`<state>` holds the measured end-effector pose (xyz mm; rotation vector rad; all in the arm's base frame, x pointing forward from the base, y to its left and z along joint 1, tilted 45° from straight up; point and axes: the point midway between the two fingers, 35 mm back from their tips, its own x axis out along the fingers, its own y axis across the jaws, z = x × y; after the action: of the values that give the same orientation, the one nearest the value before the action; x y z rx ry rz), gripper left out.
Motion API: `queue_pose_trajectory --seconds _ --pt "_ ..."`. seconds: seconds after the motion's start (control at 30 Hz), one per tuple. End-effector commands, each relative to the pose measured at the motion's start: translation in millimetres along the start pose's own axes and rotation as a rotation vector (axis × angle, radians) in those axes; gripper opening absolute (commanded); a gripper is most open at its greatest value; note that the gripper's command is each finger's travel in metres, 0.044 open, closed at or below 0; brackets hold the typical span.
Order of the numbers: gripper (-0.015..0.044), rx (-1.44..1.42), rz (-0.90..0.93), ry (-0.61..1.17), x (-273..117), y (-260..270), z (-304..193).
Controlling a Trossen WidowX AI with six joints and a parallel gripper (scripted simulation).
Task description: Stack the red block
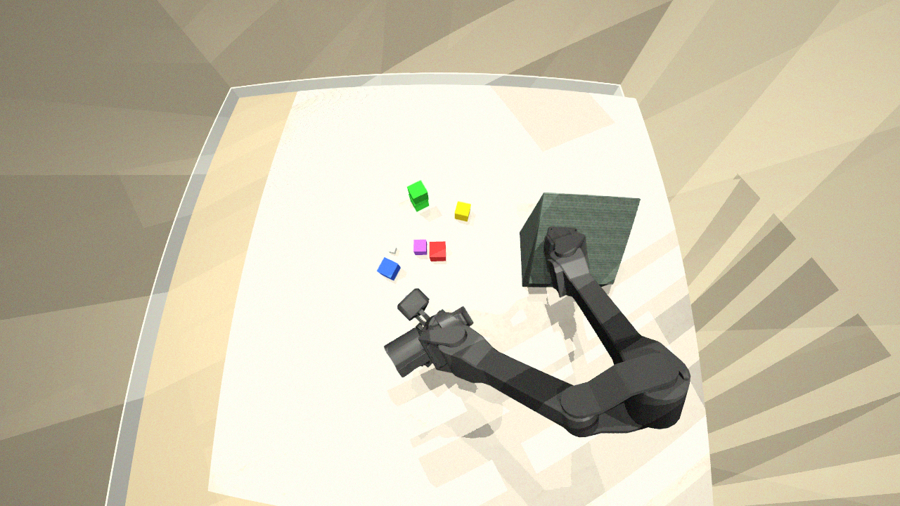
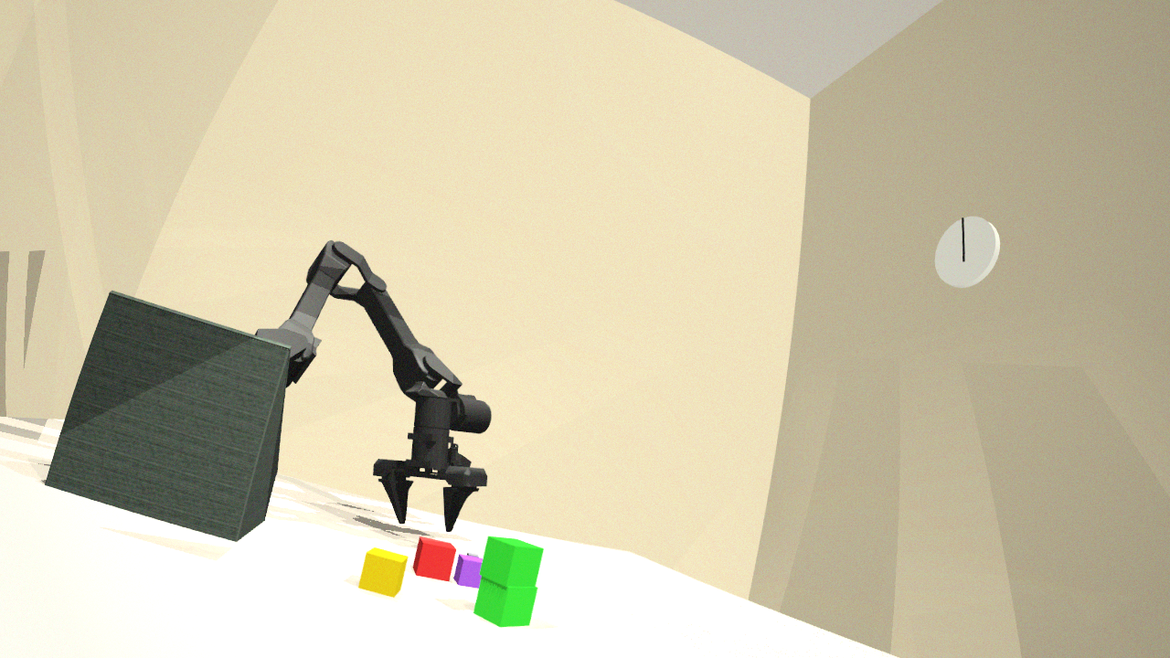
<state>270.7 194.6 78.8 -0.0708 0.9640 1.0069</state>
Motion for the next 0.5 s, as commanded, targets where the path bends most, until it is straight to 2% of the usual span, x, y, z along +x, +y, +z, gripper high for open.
queue_pose_trajectory --seconds 0.0,0.47 --pt "0.044 0.097 -0.015 0.051 -6 -30 -15" --pt "0.044 0.453 -0.008 0.151 -40 -109 -76"
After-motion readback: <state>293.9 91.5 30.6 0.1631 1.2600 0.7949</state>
